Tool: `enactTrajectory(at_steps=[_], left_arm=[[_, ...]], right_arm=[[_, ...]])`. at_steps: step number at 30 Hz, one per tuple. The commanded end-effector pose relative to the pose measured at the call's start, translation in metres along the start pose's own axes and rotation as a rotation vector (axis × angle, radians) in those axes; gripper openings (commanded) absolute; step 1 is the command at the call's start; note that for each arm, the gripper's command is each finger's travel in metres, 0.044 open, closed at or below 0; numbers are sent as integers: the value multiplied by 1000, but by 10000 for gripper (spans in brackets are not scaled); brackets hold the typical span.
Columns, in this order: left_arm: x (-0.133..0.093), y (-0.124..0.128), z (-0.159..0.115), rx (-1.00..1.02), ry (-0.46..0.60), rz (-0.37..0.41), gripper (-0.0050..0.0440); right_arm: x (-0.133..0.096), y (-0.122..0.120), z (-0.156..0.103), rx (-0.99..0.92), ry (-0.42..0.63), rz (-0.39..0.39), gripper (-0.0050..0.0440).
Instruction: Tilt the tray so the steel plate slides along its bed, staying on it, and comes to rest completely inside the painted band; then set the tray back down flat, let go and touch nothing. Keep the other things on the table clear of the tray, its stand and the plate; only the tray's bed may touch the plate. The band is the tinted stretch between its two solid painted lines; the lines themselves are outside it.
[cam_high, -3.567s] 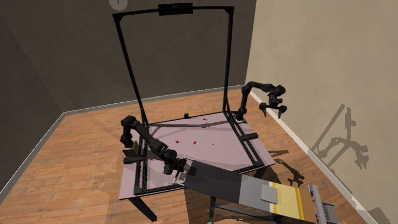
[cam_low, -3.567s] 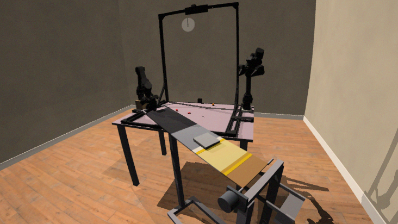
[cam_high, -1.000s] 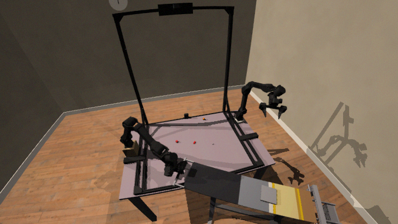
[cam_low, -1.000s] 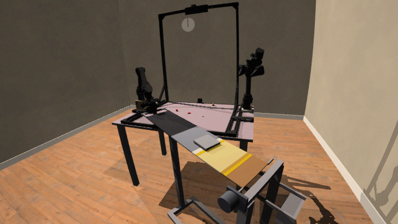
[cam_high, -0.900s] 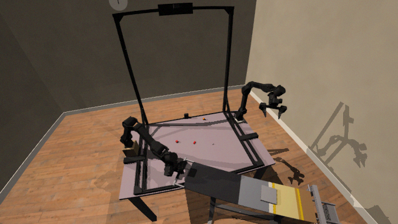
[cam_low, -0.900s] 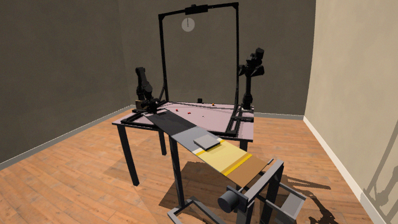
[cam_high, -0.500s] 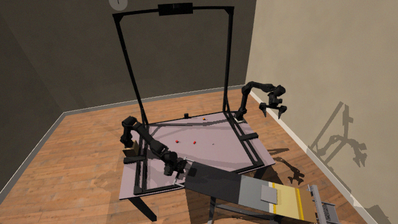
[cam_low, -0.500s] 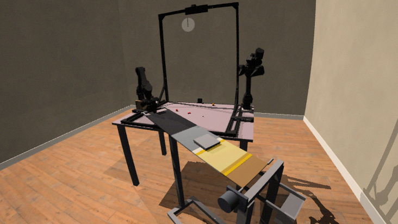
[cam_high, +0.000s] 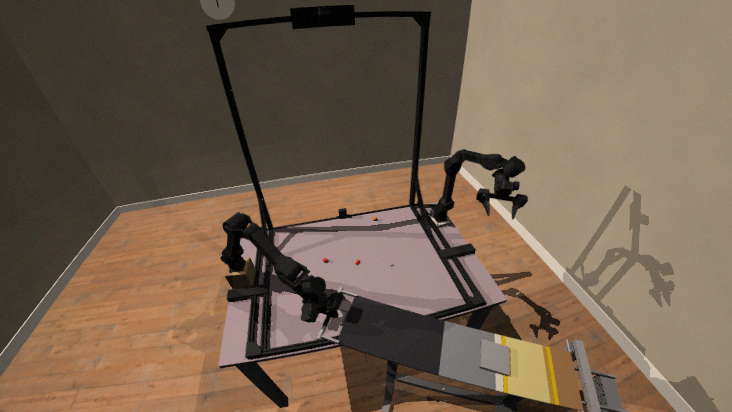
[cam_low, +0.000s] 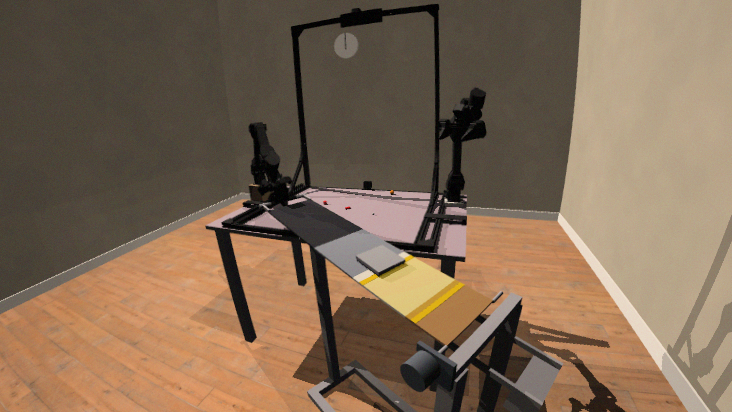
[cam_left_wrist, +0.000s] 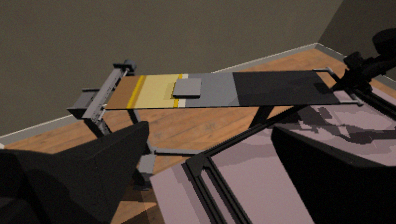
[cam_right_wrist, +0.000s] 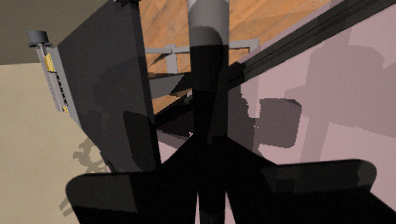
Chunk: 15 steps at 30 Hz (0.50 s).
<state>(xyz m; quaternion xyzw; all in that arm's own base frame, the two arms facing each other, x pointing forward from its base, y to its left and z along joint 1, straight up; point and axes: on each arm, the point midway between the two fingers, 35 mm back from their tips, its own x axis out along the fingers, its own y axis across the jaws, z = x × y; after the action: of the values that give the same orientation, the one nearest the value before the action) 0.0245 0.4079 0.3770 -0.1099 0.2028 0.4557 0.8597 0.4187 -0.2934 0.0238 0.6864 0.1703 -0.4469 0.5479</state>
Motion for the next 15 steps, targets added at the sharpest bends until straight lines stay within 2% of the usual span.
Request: enactTrajectory(at_steps=[1, 15], left_arm=[[0, 0, 1, 5, -2, 0, 440], [0, 0, 1, 5, -2, 0, 440]], right_arm=[[-16, 17, 0, 0, -1, 39, 0], [-22, 23, 0, 0, -1, 51, 0]])
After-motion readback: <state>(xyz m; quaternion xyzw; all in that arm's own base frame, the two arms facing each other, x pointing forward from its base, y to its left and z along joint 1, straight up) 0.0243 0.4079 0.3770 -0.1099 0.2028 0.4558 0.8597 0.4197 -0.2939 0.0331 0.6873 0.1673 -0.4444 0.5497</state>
